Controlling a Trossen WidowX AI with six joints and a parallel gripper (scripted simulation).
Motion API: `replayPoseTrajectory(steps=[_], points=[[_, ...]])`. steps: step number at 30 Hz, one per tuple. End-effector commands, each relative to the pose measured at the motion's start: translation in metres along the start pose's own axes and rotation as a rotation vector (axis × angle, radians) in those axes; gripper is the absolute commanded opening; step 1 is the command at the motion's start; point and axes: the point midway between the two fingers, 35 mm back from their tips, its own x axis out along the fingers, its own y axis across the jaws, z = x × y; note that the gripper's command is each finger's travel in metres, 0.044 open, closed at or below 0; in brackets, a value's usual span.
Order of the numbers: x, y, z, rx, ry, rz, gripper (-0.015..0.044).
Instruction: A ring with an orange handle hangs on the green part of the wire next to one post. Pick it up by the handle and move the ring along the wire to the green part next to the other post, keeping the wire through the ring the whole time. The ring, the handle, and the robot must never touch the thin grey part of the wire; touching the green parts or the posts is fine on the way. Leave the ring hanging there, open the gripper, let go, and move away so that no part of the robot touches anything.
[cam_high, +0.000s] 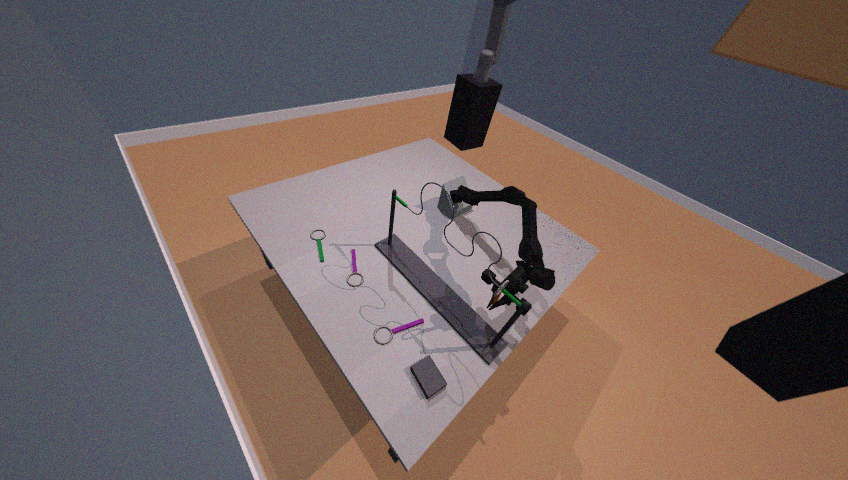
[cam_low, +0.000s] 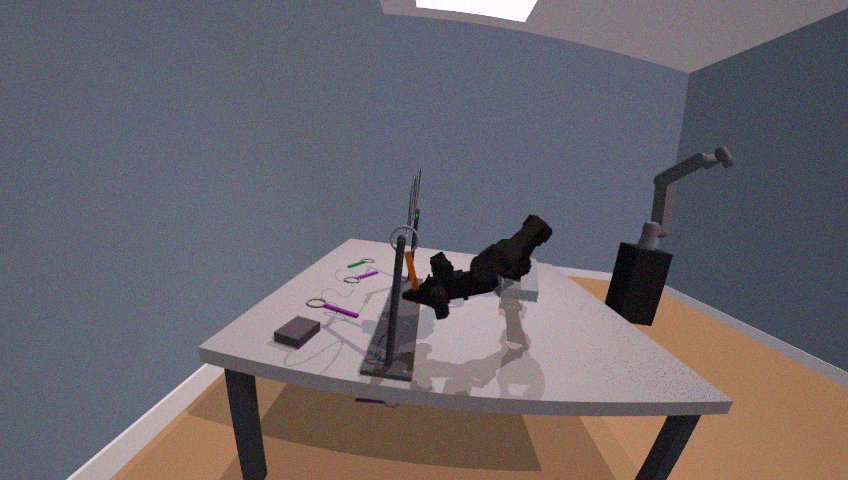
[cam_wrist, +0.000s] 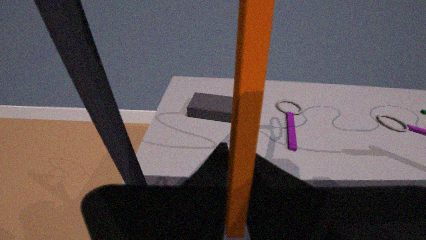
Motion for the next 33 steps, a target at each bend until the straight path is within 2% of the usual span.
replayPoseTrajectory(steps=[1, 8, 33], points=[[-0.008, -0.006, -0.001, -0.005, 0.07, -0.008, -0.015], [-0.023, -0.017, 0.001, -0.037, 0.187, -0.024, -0.015], [-0.028, -0.084, 0.012, -0.402, 0.19, -0.19, -0.015]])
